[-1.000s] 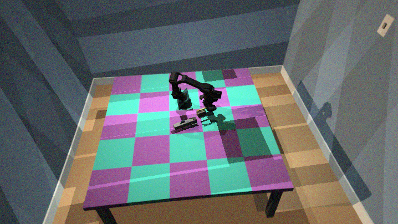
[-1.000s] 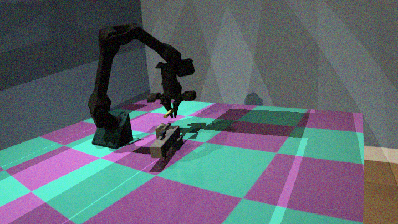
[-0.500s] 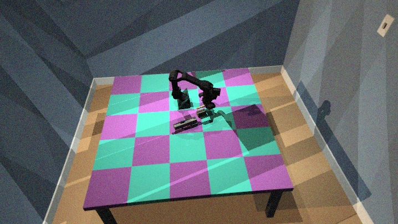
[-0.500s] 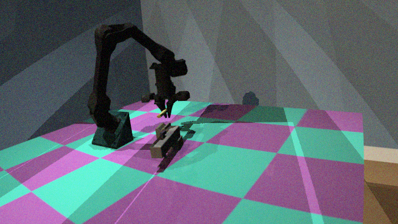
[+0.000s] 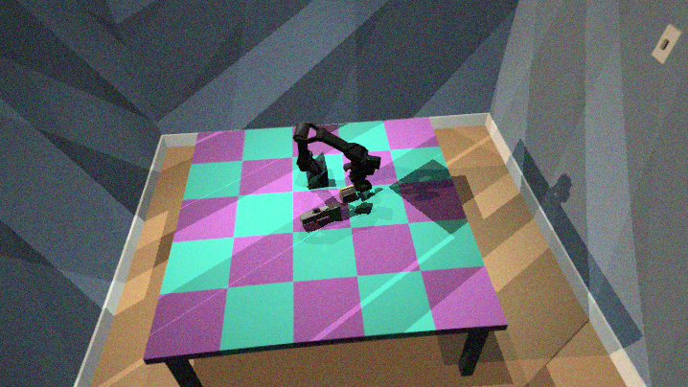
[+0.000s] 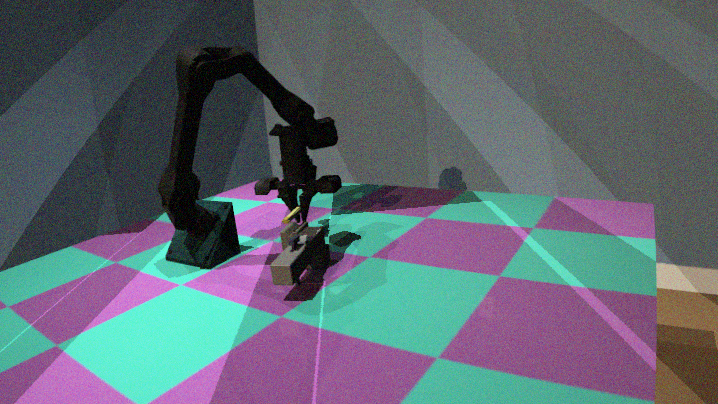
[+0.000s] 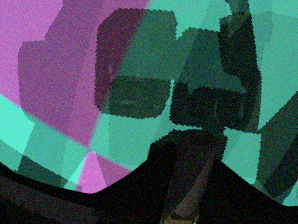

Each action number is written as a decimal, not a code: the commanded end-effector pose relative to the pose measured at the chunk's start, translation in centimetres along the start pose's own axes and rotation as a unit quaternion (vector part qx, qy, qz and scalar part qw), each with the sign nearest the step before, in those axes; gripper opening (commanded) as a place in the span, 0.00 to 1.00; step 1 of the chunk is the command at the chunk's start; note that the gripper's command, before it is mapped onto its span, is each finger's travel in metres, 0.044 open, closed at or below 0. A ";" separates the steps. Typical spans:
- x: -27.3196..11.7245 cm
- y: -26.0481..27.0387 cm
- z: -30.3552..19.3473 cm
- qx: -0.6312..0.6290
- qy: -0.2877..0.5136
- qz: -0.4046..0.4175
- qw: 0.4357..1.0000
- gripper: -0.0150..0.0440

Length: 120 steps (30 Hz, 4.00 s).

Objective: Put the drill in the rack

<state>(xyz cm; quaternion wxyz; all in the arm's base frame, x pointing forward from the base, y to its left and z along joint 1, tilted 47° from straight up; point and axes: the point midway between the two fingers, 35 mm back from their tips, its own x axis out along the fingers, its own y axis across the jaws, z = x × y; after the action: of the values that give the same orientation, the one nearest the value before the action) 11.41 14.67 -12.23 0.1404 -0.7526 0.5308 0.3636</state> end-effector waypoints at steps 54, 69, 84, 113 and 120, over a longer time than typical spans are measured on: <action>3.4 -0.1 -0.4 -0.002 0.003 -0.003 1.000 0.25; 3.3 -0.1 -0.4 -0.002 0.003 -0.003 1.000 0.25; 3.3 -0.1 -0.4 -0.002 0.003 -0.003 1.000 0.25; 3.3 -0.1 -0.4 -0.002 0.003 -0.003 1.000 0.25; 3.3 -0.1 -0.4 -0.002 0.003 -0.003 1.000 0.25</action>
<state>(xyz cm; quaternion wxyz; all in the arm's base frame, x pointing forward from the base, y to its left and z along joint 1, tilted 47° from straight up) 11.83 12.84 -14.25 0.1438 -0.7528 0.5254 0.3696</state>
